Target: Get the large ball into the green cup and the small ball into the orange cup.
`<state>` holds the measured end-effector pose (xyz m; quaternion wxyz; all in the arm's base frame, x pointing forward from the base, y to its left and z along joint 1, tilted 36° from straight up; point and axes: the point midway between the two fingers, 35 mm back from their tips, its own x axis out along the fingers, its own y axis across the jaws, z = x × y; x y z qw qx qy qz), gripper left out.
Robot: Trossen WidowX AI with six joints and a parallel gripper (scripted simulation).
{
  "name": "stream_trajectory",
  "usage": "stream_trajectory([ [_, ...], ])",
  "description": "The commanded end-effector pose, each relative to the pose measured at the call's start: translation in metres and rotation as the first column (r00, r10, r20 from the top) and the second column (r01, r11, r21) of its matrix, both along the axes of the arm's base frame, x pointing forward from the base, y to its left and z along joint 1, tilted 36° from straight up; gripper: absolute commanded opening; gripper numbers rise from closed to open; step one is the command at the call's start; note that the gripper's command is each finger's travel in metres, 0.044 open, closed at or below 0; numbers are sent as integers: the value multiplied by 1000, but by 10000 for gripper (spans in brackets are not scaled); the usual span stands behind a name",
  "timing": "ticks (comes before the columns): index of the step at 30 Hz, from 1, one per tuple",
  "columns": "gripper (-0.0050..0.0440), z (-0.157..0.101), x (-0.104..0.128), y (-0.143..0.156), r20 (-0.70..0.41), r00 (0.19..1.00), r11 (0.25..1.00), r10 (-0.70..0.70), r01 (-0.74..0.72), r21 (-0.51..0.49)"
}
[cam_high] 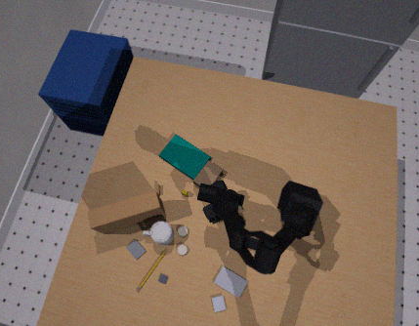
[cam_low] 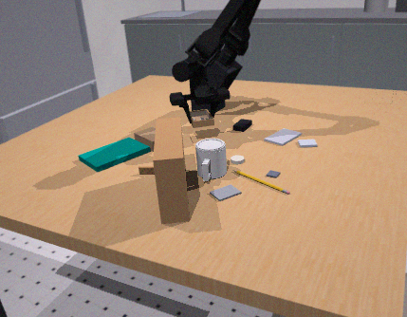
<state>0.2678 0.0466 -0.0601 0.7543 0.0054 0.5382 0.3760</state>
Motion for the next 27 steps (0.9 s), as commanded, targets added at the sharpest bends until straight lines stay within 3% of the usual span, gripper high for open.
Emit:
stream_trajectory([
  [1,0,0,0,0,-1,1000,1000,1,-2,-5],
  [27,0,-1,1,0,-22,1000,1000,18,-18,8],
])
